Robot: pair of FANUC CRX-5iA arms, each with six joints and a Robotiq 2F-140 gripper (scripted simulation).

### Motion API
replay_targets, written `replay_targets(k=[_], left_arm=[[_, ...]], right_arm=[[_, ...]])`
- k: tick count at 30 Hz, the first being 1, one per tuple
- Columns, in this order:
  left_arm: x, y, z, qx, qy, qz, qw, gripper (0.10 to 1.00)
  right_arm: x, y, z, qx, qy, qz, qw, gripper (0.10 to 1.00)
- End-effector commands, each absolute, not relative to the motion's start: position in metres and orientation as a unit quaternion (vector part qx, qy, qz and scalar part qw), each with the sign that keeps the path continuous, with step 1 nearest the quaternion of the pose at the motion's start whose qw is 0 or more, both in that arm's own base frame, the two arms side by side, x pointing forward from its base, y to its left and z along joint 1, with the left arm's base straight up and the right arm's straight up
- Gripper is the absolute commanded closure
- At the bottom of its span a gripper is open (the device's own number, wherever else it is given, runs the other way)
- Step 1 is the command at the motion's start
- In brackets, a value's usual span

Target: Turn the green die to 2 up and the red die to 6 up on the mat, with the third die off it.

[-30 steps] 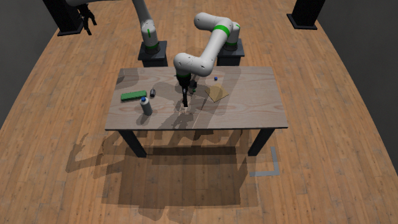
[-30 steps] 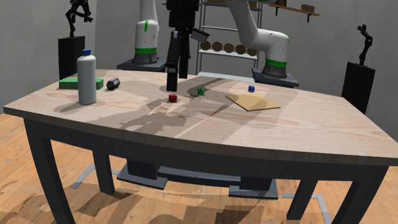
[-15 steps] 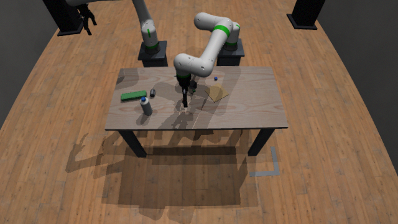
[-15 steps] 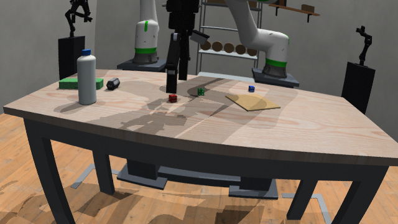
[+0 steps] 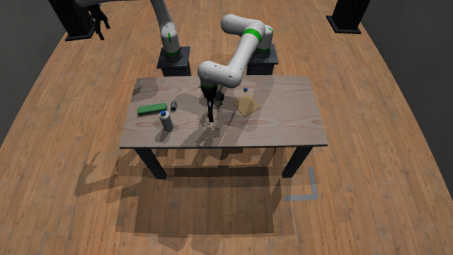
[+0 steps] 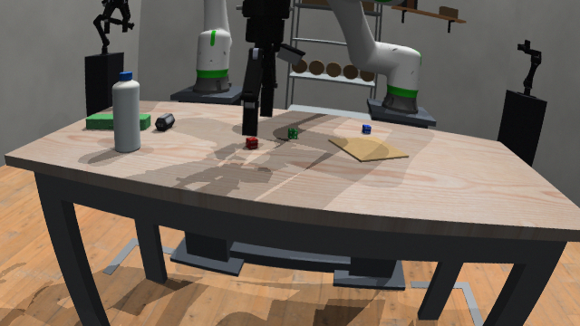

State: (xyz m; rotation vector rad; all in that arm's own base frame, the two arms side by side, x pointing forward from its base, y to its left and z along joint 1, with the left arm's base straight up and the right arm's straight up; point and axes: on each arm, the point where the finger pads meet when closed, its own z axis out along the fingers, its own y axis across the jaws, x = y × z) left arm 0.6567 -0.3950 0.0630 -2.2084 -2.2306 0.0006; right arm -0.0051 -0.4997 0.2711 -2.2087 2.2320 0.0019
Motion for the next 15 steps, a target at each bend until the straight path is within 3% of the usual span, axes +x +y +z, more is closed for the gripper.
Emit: replay_targets(k=[1, 15], left_arm=[[0.6572, -0.3954, 0.0648, -0.704, -0.711, 0.000, 0.000, 0.098], [0.6538, -0.3930, 0.0648, -0.704, -0.711, 0.000, 0.000, 0.098]], right_arm=[[-0.0053, -0.5000, 0.2720, -0.703, 0.711, 0.000, 0.000, 0.098], [-0.0053, -0.5000, 0.2720, -0.703, 0.711, 0.000, 0.000, 0.098]])
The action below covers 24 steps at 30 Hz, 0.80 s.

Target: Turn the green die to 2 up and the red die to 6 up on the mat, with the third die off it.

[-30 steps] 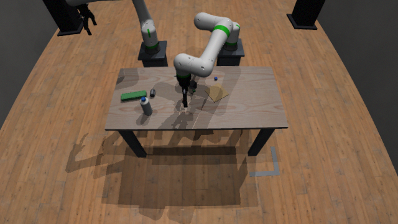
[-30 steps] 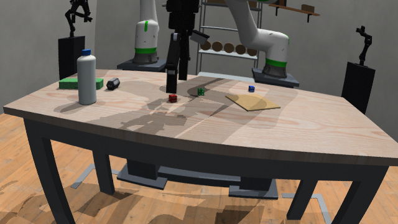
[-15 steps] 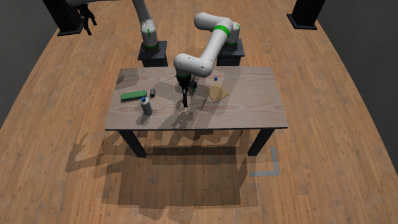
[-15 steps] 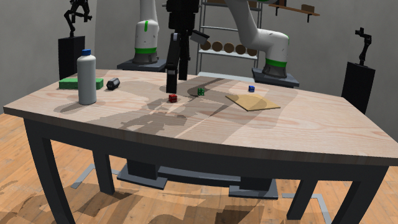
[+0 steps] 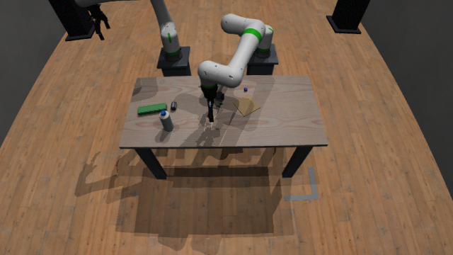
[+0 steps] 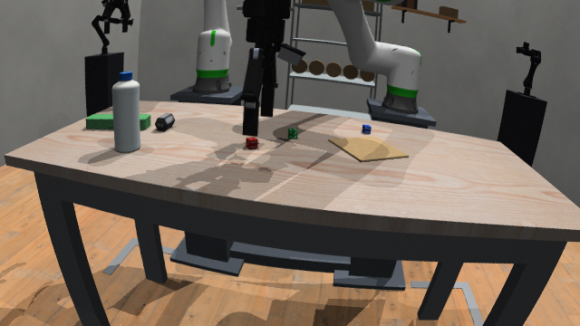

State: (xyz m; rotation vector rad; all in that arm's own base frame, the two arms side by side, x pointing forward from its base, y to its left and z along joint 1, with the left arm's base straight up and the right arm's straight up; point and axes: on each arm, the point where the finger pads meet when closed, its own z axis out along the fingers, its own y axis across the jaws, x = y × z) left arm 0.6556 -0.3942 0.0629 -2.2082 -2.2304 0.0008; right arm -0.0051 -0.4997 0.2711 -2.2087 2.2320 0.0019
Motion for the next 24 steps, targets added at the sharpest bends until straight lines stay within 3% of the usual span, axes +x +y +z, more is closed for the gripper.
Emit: replay_targets(k=[1, 24], left_arm=[[0.652, -0.391, 0.065, -0.704, -0.711, 0.000, 0.000, 0.098], [0.559, -0.324, 0.065, -0.704, -0.711, 0.000, 0.000, 0.098]], right_arm=[[-0.005, -0.500, 0.272, -0.703, 0.711, 0.000, 0.000, 0.098], [-0.005, -0.500, 0.272, -0.703, 0.711, 0.000, 0.000, 0.098]])
